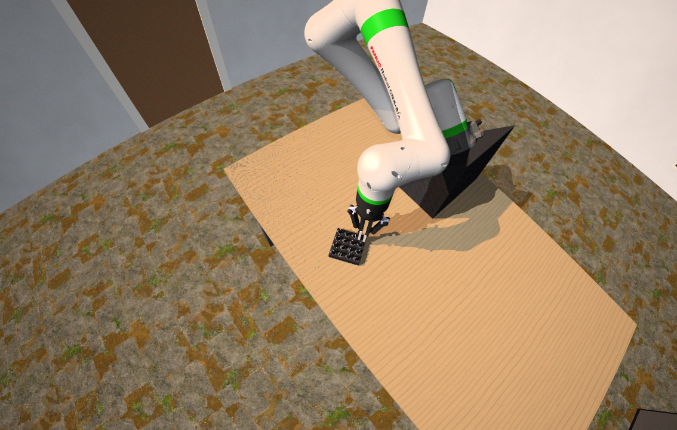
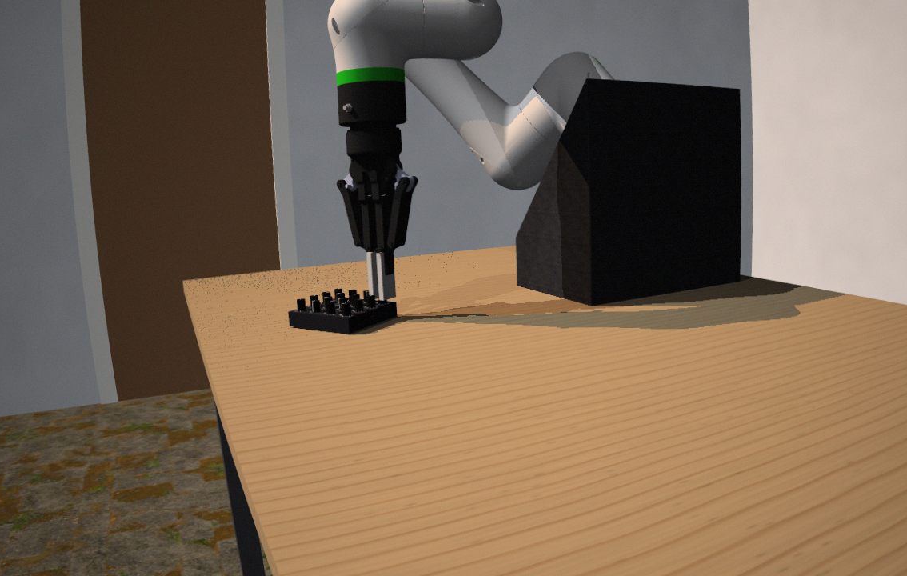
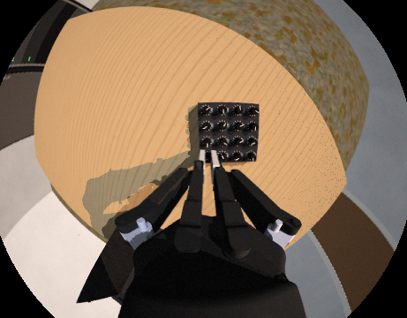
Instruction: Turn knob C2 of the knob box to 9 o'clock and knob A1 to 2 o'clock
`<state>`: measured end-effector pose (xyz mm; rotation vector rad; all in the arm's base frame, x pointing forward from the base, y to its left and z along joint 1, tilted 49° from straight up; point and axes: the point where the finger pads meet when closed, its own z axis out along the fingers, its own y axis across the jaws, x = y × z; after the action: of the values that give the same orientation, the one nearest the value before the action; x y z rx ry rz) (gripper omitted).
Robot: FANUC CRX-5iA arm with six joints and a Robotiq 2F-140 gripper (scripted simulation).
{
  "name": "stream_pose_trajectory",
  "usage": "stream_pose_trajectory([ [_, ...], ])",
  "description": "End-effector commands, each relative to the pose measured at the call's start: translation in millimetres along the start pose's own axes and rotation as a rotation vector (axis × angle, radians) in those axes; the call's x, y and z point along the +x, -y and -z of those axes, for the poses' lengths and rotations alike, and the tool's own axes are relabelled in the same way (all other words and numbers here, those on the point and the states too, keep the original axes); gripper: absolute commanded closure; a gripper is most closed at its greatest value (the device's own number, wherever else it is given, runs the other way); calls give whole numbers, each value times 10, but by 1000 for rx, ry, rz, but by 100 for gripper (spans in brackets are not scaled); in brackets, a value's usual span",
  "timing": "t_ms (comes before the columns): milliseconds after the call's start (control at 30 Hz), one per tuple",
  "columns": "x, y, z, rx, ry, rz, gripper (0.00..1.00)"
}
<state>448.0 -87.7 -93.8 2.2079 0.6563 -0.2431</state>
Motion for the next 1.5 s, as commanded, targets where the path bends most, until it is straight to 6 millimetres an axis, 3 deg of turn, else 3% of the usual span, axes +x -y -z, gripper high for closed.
stream_pose_trajectory([
  [0,2,0,2,0,0,-18,95],
  [833,2,0,2,0,0,-346,95],
  [1467,2,0,2,0,0,-784,95],
])
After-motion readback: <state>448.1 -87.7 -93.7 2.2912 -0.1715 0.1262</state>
